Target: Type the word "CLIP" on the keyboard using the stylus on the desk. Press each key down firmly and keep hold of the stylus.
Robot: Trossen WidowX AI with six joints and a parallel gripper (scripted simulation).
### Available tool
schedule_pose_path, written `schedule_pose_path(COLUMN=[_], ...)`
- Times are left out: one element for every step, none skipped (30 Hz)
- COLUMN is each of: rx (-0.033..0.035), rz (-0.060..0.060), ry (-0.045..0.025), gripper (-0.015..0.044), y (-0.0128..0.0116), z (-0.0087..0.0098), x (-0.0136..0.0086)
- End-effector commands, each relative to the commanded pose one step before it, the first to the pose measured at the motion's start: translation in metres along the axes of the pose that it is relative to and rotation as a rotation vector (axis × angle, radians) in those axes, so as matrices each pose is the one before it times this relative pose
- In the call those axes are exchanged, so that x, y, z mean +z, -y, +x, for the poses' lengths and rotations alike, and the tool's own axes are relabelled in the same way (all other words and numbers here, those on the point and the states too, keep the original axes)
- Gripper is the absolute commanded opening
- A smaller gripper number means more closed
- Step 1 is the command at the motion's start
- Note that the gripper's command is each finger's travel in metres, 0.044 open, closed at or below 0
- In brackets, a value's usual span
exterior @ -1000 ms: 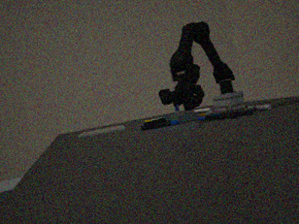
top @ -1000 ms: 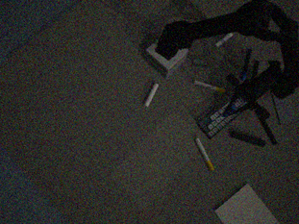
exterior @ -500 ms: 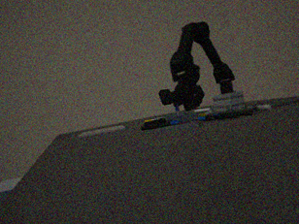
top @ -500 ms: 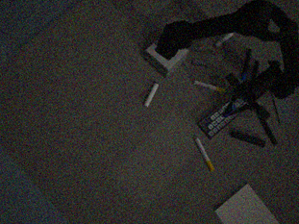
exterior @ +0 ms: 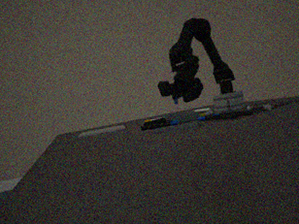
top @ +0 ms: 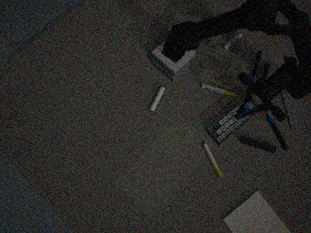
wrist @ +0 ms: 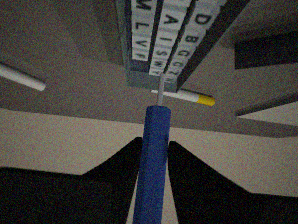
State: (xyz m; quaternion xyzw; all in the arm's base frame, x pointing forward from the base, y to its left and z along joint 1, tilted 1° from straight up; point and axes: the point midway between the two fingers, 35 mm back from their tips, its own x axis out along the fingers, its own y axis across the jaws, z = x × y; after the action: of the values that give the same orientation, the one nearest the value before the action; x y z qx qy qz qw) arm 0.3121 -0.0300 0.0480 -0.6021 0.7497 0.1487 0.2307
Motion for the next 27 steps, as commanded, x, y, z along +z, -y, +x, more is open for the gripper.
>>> schedule_pose_path(rx=[-0.06124, -0.02203, -0.02198, -0.02192, -0.02183, -0.02177, -0.02168, -0.02157, -0.02146, -0.02134, -0.02120, -0.02106, -0.02089, -0.02074, -0.02057, -0.02039, -0.02018, -0.01635, -0.00974, -0.00324, 0.00000, 0.00000, 0.00000, 0.00000, 0.00000, 0.00000, 0.00000], rz=[-0.0430, -0.0141, -0.0140, -0.0139, -0.0138, -0.0137, -0.0136, -0.0135, -0.0134, -0.0133, -0.0132, -0.0131, -0.0130, -0.0129, -0.0128, -0.0127, -0.0125, -0.0102, -0.0061, -0.0020, 0.0000, 0.0000, 0.0000, 0.0000, 0.0000, 0.0000, 0.0000], ry=[0.00581, 0.00268, 0.00224, 0.00181, 0.00138, 0.00095, 0.00053, 0.00012, -0.00029, -0.00070, -0.00110, -0.00150, -0.00188, -0.00227, -0.00265, -0.00302, -0.00338, -0.00303, -0.00193, -0.00066, 0.00000, 0.00000, 0.00000, 0.00000, 0.00000, 0.00000, 0.00000], gripper=[0.0058, 0.0051, 0.0045, 0.0038, 0.0031, 0.0025, 0.0018, 0.0011, 0.0005, 0.0000, 0.0000, 0.0000, 0.0000, 0.0000, 0.0000, 0.0000, 0.0000, 0.0000, 0.0000, 0.0000, 0.0000, 0.0000, 0.0000, 0.0000, 0.0000, 0.0000, 0.0000], y=[-0.00170, -0.00022, -0.00021, -0.00020, -0.00019, -0.00018, -0.00017, -0.00017, -0.00016, -0.00016, -0.00016, -0.00016, -0.00016, -0.00017, -0.00017, -0.00018, -0.00019, -0.00016, -0.00009, -0.00003, 0.00000, 0.00000, 0.00000, 0.00000, 0.00000, 0.00000, 0.00003], z=[-0.00597, -0.00199, -0.00200, -0.00201, -0.00202, -0.00203, -0.00204, -0.00205, -0.00206, -0.00207, -0.00208, -0.00209, -0.00209, -0.00210, -0.00211, -0.00211, -0.00212, -0.00173, -0.00104, -0.00035, 0.00000, 0.00000, 0.00000, 0.00000, 0.00000, 0.00000, 0.00057], x=[0.00048, 0.00035, 0.00033, 0.00030, 0.00028, 0.00026, 0.00024, 0.00021, 0.00019, 0.00016, 0.00014, 0.00011, 0.00009, 0.00006, 0.00004, 0.00001, -0.00001, -0.00003, -0.00003, -0.00001, 0.00000, 0.00000, 0.00000, 0.00000, 0.00000, 0.00000, 0.00101])
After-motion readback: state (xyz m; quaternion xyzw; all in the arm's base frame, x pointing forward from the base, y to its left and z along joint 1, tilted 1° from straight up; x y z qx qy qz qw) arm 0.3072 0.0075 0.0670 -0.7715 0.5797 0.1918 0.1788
